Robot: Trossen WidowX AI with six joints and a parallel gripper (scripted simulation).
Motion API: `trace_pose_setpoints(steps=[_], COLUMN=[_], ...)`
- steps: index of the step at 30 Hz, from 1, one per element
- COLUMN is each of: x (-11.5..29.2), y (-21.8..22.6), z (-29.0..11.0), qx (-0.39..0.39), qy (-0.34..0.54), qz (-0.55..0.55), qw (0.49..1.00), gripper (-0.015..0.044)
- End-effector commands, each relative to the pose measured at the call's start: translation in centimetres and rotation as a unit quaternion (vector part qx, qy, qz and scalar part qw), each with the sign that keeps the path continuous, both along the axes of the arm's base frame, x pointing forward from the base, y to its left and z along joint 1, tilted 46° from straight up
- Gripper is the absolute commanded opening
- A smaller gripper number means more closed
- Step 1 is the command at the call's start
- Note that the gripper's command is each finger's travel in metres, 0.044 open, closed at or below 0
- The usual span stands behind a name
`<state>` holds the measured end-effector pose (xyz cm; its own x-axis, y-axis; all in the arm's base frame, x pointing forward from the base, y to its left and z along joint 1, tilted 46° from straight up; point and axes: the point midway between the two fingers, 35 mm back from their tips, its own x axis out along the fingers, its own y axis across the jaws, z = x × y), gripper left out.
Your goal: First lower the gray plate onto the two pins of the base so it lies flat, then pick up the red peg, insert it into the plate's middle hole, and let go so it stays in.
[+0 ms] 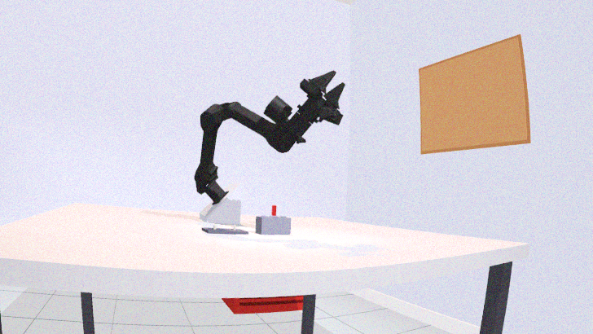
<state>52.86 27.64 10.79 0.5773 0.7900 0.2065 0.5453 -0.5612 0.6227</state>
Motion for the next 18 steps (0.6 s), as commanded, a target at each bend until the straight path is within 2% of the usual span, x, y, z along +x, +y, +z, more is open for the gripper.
trace_pose_setpoints(steps=[1,4,10,14,18], x=[0.0,1.2,3.5,2.5,-0.5], y=[0.0,-0.4,-3.0,-5.8,-9.4], z=[0.0,-1.6,-8.8,-13.5,-17.1], qx=[0.0,-0.019,-0.132,-0.233,-0.347], qy=[0.0,0.045,0.218,0.316,0.396], qz=[0.0,-0.031,-0.147,-0.209,-0.253], qw=[1.0,0.998,0.956,0.896,0.811], gripper=[0.0426,0.044,0.044,0.044,0.044])
